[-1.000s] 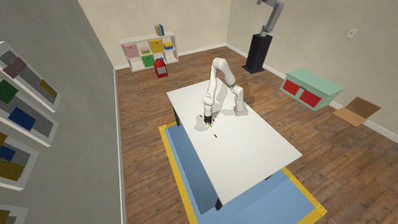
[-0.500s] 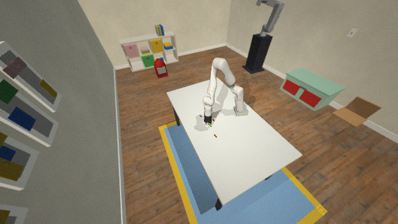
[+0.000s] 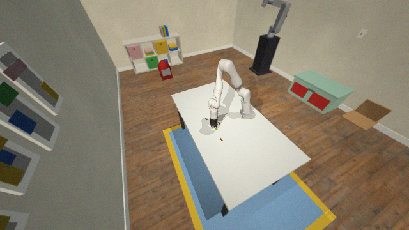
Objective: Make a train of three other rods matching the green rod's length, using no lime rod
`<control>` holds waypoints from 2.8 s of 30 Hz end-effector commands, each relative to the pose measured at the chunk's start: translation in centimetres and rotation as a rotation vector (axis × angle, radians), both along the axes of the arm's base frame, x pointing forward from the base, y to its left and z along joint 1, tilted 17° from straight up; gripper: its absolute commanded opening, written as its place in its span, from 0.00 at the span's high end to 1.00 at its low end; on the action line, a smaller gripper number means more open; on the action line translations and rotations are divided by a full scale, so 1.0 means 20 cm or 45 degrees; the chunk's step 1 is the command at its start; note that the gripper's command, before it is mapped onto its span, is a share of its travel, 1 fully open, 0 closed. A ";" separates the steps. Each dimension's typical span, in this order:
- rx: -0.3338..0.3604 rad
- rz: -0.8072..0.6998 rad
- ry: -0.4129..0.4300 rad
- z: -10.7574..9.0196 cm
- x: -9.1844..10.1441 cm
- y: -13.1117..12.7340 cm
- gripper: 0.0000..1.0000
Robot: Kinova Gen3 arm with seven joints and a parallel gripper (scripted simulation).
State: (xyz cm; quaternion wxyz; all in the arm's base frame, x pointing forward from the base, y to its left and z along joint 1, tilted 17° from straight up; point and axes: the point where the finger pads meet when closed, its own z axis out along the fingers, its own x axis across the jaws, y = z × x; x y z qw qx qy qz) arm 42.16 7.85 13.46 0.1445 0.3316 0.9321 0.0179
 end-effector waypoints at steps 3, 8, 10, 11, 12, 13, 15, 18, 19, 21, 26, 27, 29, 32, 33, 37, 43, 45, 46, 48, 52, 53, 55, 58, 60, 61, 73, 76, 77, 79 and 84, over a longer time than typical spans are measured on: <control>0.001 0.000 -0.002 0.00 0.00 0.00 0.00; 0.001 0.000 -0.002 0.00 0.00 0.00 0.00; 0.001 0.000 -0.002 0.00 0.00 0.00 0.00; 0.001 0.000 -0.002 0.00 0.00 0.00 0.00; 0.001 0.000 -0.002 0.00 0.00 0.00 0.00; 0.001 0.000 -0.002 0.00 0.00 0.00 0.00; 0.001 0.000 -0.002 0.00 0.00 0.00 0.00; 0.001 0.000 -0.002 0.00 0.00 0.00 0.00; 0.001 0.000 -0.002 0.00 0.00 0.00 0.00; 0.001 0.000 -0.002 0.00 0.00 0.00 0.00; 0.001 0.000 -0.002 0.00 0.00 0.00 0.00; 0.001 0.000 -0.002 0.00 0.00 0.00 0.00; 0.004 -0.012 -0.003 0.00 0.00 0.00 0.00; 0.024 -0.079 -0.006 0.00 -0.01 -0.02 0.00; 0.035 -0.117 -0.007 0.00 -0.02 -0.03 0.00; 0.099 -0.339 -0.019 -0.01 -0.06 -0.09 0.00; 0.178 -0.610 -0.036 -0.02 -0.11 -0.16 0.00; 0.214 -0.734 -0.044 -0.02 -0.13 -0.18 0.00; 0.230 -0.788 -0.048 -0.02 -0.14 -0.20 0.00; 0.255 -0.874 -0.055 -0.03 -0.15 -0.22 0.00; 0.279 -0.952 -0.061 -0.03 -0.16 -0.23 0.00; 0.280 -0.955 -0.061 -0.03 -0.16 -0.23 0.00; 0.280 -0.955 -0.061 -0.03 -0.16 -0.23 0.00; 0.280 -0.955 -0.061 -0.03 -0.16 -0.23 0.00; 0.280 -0.955 -0.061 -0.03 -0.16 -0.23 0.00; 0.280 -0.955 -0.061 -0.03 -0.16 -0.23 0.00; 0.280 -0.955 -0.061 -0.03 -0.16 -0.23 0.00; 0.280 -0.955 -0.061 -0.03 -0.16 -0.23 0.00; 0.280 -0.955 -0.061 -0.03 -0.16 -0.23 0.00; 0.280 -0.955 -0.061 -0.03 -0.16 -0.23 0.00; 0.280 -0.955 -0.061 -0.03 -0.16 -0.23 0.00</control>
